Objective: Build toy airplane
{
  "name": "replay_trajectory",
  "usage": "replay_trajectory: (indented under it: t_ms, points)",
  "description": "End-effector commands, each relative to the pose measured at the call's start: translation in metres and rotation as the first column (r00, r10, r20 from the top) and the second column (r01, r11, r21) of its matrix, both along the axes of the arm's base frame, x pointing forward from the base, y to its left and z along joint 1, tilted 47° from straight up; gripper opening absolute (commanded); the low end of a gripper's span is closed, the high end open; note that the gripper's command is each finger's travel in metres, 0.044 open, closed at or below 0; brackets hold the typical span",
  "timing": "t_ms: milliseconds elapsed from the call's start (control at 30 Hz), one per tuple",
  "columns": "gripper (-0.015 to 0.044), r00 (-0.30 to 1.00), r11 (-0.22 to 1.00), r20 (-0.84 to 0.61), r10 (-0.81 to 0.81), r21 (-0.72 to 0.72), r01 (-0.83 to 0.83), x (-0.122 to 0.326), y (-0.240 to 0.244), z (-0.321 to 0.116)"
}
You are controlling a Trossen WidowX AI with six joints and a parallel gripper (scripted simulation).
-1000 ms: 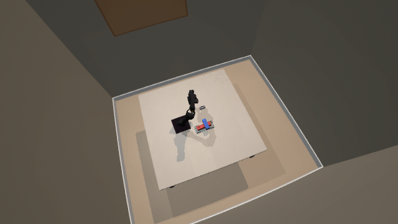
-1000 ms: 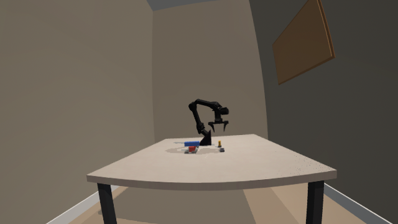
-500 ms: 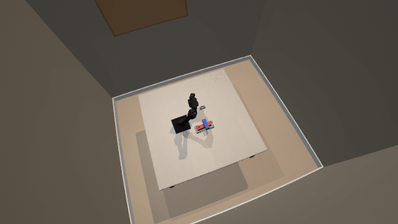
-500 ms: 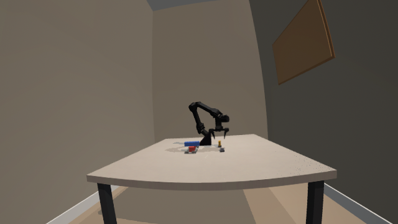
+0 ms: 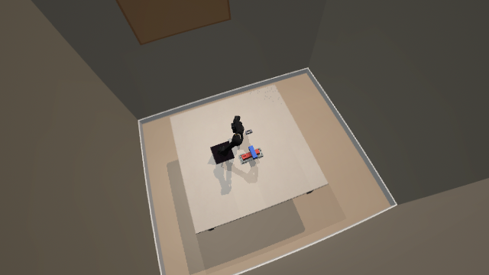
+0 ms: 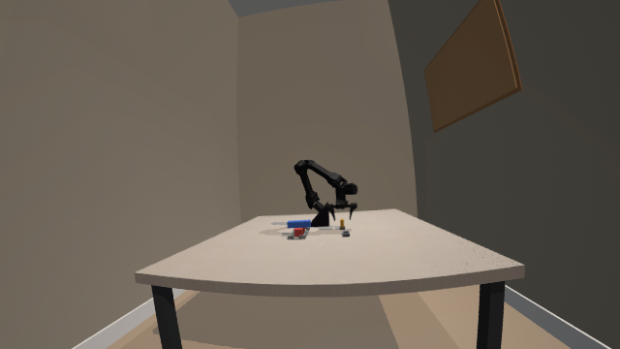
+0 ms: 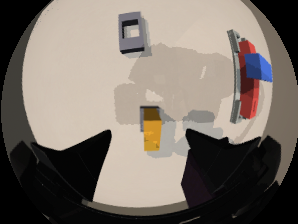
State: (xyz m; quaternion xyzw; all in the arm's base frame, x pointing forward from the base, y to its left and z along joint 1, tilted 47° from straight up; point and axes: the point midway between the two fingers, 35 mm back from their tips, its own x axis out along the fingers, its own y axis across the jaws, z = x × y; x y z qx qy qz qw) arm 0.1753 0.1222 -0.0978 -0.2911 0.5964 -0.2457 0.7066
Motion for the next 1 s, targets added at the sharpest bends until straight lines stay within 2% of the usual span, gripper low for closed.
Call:
replay_trajectory:
  t_ms: [0,567,967]
  points:
    - [0.0440,1.000,1.000,-0.003,0.005,-0.006,-0.005,0.000,-0.006,-0.004]
    - [0.0440,1.000,1.000,-0.002,0.004,-0.008,-0.004,0.003,-0.024,-0.020]
    - [0.0125,1.000,1.000,-0.002,0.004,-0.008,-0.004,0.003,-0.024,-0.020]
